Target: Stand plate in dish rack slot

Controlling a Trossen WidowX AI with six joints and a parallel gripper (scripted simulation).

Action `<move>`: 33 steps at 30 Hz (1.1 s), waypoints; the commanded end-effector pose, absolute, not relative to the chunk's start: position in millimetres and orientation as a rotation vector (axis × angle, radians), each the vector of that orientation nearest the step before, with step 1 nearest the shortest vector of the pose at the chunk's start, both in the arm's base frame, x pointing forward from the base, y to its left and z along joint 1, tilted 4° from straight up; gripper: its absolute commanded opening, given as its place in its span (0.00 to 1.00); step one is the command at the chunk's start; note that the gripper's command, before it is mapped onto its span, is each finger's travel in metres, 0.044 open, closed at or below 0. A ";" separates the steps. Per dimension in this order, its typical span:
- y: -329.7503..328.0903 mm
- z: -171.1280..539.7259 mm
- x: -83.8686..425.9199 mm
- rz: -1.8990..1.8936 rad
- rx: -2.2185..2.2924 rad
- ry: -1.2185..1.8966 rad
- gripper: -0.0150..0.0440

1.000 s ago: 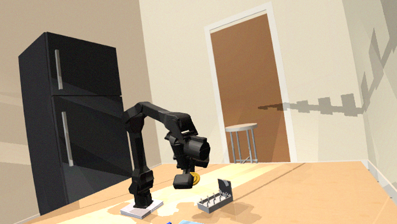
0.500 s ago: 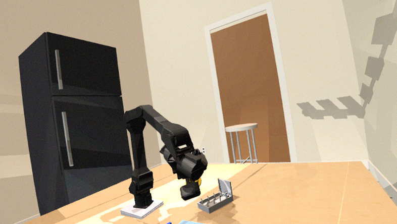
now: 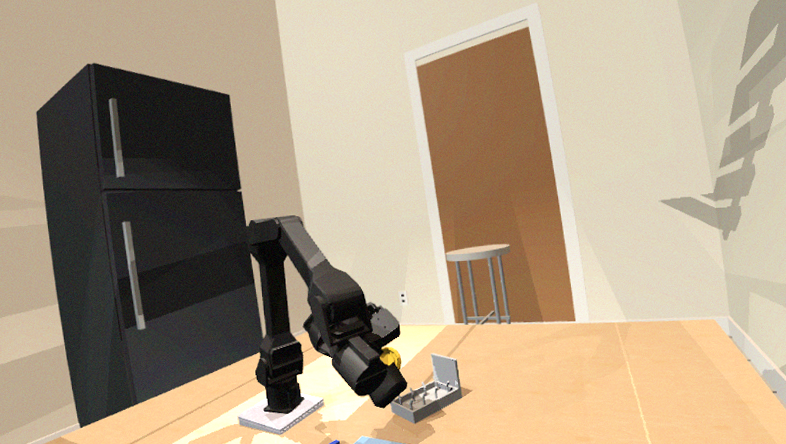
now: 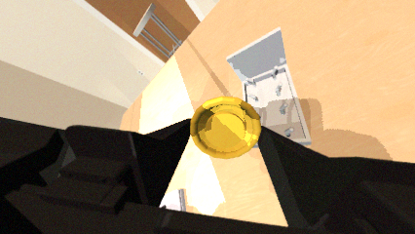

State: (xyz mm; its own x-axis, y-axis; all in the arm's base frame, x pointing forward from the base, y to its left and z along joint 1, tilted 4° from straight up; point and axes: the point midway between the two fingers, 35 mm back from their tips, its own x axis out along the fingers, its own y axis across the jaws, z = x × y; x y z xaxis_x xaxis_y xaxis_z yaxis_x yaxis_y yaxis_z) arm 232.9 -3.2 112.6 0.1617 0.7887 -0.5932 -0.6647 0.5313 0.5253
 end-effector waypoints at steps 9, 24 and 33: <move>-7.2 105.6 234.2 1.101 0.083 0.649 0.25; -18.6 102.5 236.0 1.030 -0.081 0.268 0.25; -25.6 102.0 236.1 0.954 -0.172 0.123 0.25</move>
State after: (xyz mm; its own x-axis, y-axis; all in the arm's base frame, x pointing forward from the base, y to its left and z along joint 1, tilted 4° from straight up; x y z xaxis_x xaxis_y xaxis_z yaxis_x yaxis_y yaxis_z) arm 236.2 -24.6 103.4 0.5574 0.8064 -0.1977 -0.8287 0.5548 -0.0734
